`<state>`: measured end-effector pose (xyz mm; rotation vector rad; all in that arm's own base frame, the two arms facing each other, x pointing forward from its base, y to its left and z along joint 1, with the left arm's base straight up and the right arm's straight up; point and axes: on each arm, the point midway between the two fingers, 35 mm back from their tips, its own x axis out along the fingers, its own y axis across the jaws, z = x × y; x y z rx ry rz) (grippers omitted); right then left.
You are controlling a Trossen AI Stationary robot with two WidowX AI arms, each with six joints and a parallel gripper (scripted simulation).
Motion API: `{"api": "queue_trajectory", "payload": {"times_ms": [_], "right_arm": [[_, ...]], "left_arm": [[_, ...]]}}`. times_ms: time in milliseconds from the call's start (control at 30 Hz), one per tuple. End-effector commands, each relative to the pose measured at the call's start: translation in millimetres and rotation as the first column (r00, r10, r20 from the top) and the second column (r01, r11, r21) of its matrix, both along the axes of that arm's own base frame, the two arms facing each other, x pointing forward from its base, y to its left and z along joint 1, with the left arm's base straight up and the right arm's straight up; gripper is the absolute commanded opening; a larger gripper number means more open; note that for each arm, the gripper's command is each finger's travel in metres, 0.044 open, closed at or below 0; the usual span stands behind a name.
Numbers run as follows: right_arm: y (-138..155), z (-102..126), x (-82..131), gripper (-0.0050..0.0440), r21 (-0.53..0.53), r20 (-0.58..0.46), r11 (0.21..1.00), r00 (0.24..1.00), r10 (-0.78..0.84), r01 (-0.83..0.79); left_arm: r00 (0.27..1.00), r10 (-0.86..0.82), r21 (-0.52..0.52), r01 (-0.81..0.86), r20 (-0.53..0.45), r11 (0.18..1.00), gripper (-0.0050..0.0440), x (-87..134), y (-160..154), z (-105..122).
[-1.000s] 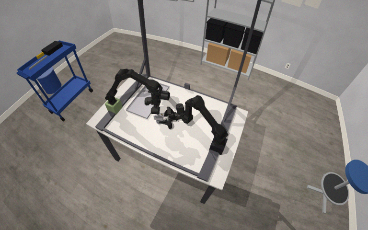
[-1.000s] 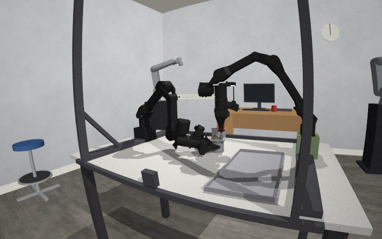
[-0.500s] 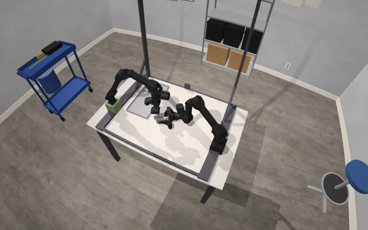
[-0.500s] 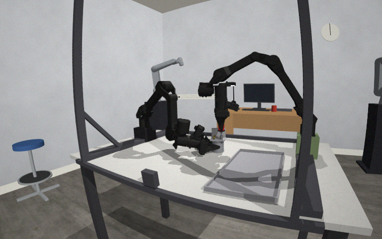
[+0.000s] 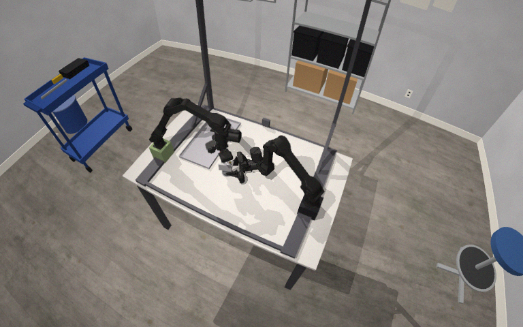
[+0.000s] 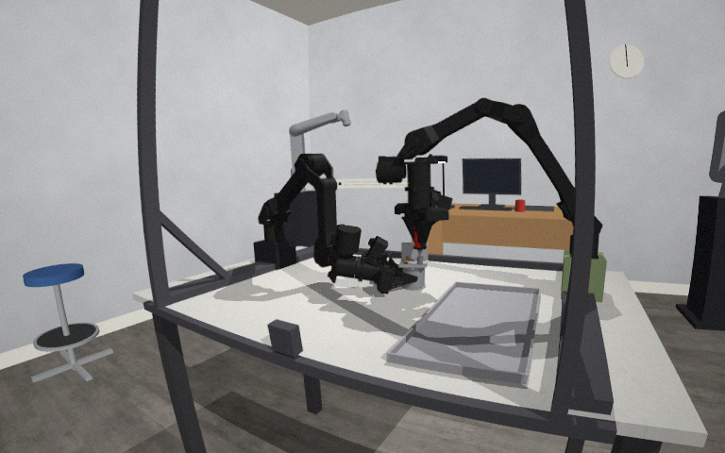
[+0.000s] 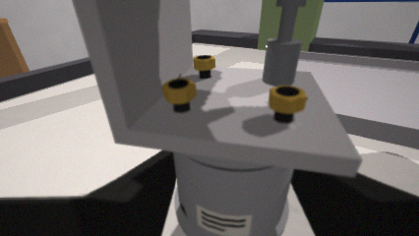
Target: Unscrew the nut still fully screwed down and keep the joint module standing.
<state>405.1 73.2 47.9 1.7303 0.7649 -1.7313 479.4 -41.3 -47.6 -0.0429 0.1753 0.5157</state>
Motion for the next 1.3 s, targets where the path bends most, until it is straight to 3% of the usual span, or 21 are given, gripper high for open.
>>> {"api": "queue_trajectory", "payload": {"times_ms": [0,100,233,500,667,1067,1233,1267], "right_arm": [[1.0,1.5,3.3,0.0130,-0.002,0.015,0.993,0.993,0.118,-0.118],[1.0,1.5,3.3,0.0130,-0.002,0.015,0.993,0.993,0.118,-0.118],[1.1,1.8,3.5,0.0130,-0.004,0.016,0.961,0.961,0.277,-0.277],[1.1,1.8,3.5,0.0130,-0.009,0.014,0.823,0.823,0.568,-0.568],[1.1,1.8,3.5,0.0130,-0.009,0.014,0.823,0.823,0.568,-0.568],[1.2,2.1,3.7,0.0130,-0.014,0.010,0.461,0.461,0.888,-0.887],[1.2,2.1,3.7,0.0130,-0.014,0.011,0.461,0.461,0.888,-0.887],[1.3,2.4,3.9,0.0130,-0.015,0.010,0.424,0.424,0.906,-0.905]], "left_arm": [[0.999,0.001,-0.010,0.000,0.037,1.000,0.0245,7.7,-0.7,14.9],[0.999,0.001,-0.010,0.000,0.037,1.000,0.0245,7.7,-0.7,14.9],[0.999,0.001,-0.010,0.000,0.037,1.000,0.0245,7.7,-0.7,14.9],[0.999,0.001,-0.010,0.000,0.037,1.000,0.0245,7.7,-0.7,14.9],[0.999,0.001,-0.010,0.000,0.037,1.000,0.0245,7.7,-0.7,14.9],[0.999,0.001,-0.010,0.000,0.037,1.000,0.0245,7.7,-0.7,14.9],[0.999,0.001,-0.010,0.000,0.037,1.000,0.0245,7.7,-0.7,14.9],[0.999,0.001,-0.010,0.000,0.037,1.000,0.0245,7.7,-0.7,14.9]]}}
